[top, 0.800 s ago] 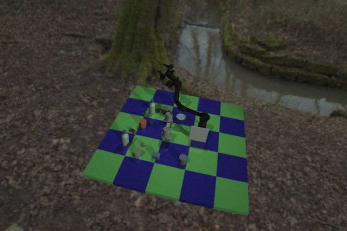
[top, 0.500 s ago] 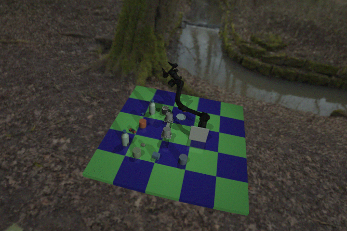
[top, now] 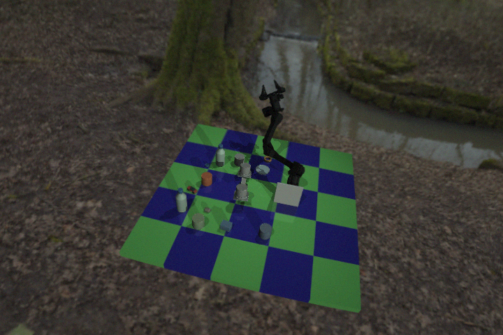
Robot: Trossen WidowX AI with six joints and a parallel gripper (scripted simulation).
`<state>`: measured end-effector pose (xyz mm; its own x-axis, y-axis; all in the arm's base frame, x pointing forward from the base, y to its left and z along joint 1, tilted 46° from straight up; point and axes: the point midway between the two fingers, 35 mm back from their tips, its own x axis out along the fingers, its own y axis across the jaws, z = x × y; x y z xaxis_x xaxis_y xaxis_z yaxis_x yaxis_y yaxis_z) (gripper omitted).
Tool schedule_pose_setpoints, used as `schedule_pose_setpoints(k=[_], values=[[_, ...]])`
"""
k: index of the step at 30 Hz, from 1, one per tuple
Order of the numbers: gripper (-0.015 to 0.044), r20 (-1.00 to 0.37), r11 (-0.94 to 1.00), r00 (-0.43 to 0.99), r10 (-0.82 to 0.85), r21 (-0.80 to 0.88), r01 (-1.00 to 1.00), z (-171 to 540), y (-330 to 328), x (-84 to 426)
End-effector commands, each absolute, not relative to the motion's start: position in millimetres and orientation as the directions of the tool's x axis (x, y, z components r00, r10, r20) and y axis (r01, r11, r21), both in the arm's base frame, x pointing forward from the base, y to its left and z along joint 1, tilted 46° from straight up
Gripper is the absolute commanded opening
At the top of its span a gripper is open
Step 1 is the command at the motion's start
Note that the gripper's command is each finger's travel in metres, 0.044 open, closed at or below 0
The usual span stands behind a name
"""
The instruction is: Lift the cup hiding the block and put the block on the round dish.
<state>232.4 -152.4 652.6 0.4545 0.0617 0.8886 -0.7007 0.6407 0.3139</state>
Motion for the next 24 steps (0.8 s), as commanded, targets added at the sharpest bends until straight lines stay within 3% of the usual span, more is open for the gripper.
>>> schedule_pose_setpoints(k=[1, 13, 24], values=[[0.044, 0.91, 0.647, 0.383, 0.16, 0.196, -0.737, 666.2, -119.8, 186.0], [0.044, 0.87, 0.645, 0.269, 0.413, -0.072, -0.761, 667.1, -24.1, 93.4], [0.044, 0.716, 0.609, 0.278, 0.64, -0.252, -0.752, 631.0, 76.5, 49.9]])
